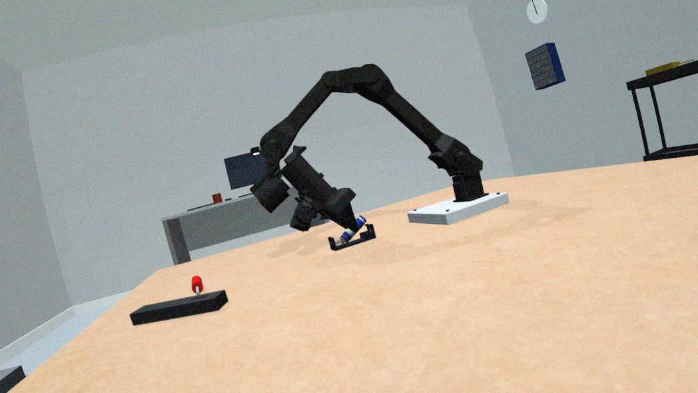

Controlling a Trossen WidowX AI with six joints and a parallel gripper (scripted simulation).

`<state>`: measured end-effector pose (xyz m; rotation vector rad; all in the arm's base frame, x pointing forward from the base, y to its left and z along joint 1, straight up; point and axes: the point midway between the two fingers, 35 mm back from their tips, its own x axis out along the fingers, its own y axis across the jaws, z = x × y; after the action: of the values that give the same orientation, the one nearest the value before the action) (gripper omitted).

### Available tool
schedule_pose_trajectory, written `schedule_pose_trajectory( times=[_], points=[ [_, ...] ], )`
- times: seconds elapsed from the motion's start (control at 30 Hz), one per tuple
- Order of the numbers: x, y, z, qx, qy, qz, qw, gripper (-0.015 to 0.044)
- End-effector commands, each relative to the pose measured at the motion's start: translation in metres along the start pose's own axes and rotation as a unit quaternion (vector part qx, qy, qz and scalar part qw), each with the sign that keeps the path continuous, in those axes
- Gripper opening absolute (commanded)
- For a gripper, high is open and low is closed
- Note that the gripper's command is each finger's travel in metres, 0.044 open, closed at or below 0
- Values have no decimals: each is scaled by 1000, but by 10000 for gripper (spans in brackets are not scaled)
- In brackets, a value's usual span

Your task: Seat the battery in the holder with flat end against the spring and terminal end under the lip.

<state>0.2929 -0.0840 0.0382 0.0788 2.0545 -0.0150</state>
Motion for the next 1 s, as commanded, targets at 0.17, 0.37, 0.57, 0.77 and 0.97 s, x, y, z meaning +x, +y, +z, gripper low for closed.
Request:
schedule_pose_trajectory(
  times=[0.17,0.37,0.57,0.77,0.97],
  points=[
    [-2,0,6,2,-1,1,1000,66],
    [-4,0,10,2,0,1,1000,66],
    [-6,0,13,2,0,1,1000,66],
    [-7,0,16,2,1,1,1000,66],
    [-8,0,16,2,-3,1,1000,66]
  ],
)
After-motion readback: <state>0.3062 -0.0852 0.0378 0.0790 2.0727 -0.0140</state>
